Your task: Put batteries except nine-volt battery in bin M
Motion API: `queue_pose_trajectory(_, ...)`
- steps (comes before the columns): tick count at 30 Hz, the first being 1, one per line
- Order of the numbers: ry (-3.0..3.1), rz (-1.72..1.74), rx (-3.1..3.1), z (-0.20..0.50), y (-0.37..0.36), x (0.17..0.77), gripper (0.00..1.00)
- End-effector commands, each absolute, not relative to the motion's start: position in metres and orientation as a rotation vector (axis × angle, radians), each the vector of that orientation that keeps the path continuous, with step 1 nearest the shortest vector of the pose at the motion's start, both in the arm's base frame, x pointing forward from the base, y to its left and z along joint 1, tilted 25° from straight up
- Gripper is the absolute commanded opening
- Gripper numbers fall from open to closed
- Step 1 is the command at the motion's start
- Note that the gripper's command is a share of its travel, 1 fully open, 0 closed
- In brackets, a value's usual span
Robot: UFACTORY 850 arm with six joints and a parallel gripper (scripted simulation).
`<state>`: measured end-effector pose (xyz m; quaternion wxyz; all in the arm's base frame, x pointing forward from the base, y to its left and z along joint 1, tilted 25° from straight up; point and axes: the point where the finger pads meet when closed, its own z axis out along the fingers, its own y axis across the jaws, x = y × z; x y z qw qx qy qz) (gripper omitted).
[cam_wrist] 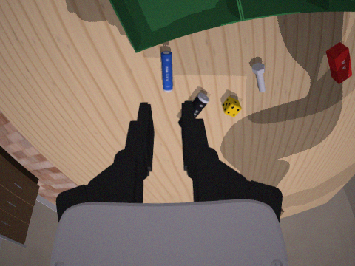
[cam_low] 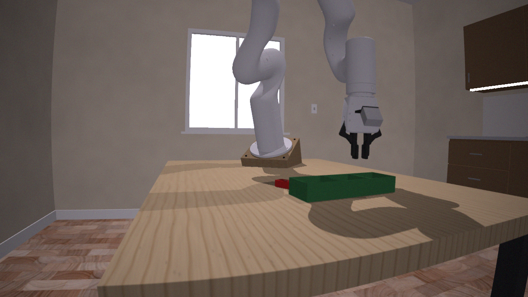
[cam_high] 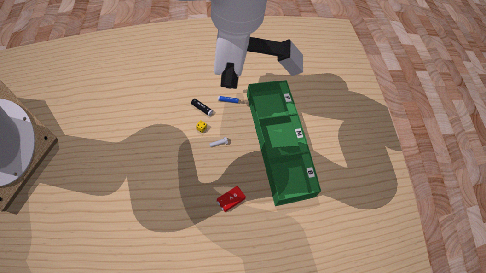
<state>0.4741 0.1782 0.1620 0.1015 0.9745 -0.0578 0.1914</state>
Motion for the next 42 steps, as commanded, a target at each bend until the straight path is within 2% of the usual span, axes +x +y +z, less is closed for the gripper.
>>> queue_pose_trajectory(1, -0.171, 0.567, 2.879, 0.155, 0.177, 0.477, 0.23)
queue_pose_trajectory(16, -0.171, 0.567, 2.879, 0.11, 0.166, 0.496, 0.23)
queue_pose_trajectory(41, -0.171, 0.567, 2.879, 0.099, 0.163, 0.5, 0.23)
queue_pose_trajectory(42, -0.171, 0.567, 2.879, 0.099, 0.163, 0.5, 0.0)
